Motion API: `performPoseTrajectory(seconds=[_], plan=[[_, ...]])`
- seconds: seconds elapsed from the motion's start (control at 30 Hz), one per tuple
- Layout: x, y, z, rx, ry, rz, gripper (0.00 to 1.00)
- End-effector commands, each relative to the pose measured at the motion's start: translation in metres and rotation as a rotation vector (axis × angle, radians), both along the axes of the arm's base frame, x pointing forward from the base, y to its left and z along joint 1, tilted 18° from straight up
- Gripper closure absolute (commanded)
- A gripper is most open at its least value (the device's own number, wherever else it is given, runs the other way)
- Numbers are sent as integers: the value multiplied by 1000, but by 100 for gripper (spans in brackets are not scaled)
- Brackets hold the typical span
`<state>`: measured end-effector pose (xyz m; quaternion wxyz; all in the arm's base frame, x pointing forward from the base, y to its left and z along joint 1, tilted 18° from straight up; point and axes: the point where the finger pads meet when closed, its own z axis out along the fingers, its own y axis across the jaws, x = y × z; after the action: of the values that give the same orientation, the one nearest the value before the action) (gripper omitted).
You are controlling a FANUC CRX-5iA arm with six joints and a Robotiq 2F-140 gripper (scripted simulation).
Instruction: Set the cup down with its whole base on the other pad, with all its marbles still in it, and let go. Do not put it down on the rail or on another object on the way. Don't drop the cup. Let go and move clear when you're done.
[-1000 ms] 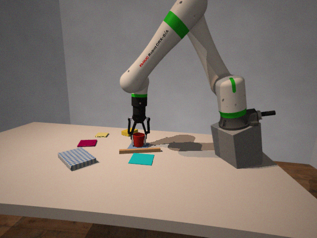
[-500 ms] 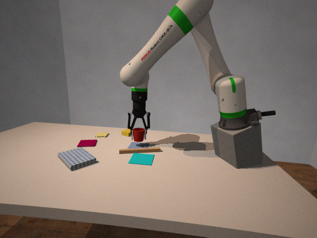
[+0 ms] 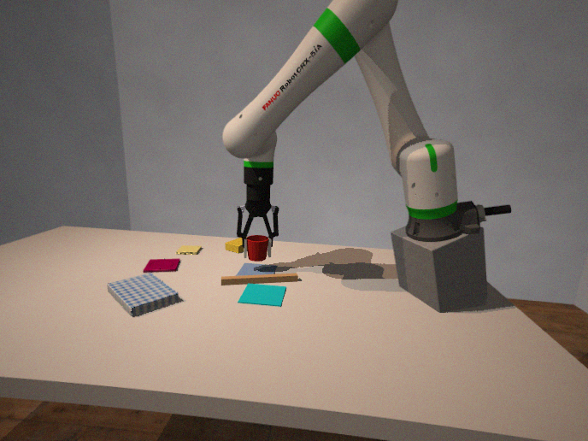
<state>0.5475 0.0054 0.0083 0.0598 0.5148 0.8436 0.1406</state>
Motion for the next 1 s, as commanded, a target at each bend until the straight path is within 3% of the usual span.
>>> performPoseTrajectory(seconds=[0.0, 0.37, 0.97], plan=[[0, 1, 0, 0, 0, 0, 51], [-7, 14, 1, 0, 0, 0, 51], [-38, 73, 4, 0, 0, 0, 51]])
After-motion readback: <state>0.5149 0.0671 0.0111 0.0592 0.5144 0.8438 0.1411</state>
